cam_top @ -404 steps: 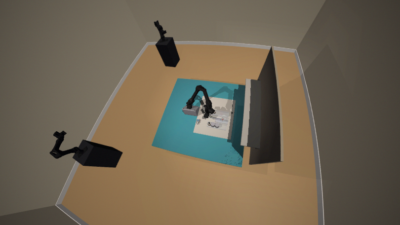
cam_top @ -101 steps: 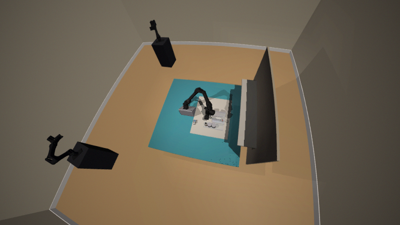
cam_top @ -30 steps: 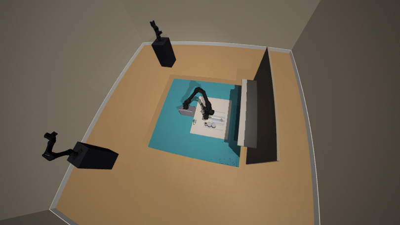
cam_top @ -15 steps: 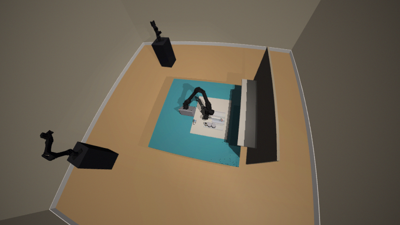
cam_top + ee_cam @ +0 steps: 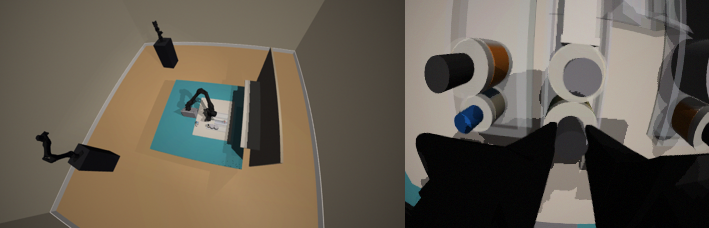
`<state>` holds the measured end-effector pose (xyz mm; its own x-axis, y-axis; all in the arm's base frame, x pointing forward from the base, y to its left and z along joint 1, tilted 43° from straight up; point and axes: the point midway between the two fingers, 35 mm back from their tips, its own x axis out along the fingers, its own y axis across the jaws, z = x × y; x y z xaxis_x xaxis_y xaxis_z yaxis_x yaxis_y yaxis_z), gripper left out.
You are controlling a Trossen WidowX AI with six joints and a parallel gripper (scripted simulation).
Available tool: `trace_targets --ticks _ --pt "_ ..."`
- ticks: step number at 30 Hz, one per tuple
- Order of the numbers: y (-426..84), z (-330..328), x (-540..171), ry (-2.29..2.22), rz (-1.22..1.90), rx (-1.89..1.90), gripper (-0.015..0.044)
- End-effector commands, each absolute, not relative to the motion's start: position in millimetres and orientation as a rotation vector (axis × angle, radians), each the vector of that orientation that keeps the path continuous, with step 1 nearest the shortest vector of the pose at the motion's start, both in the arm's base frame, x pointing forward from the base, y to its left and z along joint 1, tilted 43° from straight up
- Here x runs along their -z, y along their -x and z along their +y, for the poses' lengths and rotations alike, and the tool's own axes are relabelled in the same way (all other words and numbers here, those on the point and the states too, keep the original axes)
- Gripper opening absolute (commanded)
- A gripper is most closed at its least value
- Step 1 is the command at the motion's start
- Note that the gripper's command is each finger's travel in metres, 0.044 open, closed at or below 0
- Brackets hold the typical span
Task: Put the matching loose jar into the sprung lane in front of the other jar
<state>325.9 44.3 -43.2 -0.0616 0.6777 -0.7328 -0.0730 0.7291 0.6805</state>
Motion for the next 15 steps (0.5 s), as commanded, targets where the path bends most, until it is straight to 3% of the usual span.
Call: trace_targets --ticks 1,4,15 --pt "-326.0 44.3 43.1 -0.515 1.521 -0.663 0.0105" --pt "-326.0 44.3 43.1 -0.515 1.521 -0.663 0.0182" --pt "-326.0 44.3 43.1 -0.515 1.521 -0.663 0.0182"
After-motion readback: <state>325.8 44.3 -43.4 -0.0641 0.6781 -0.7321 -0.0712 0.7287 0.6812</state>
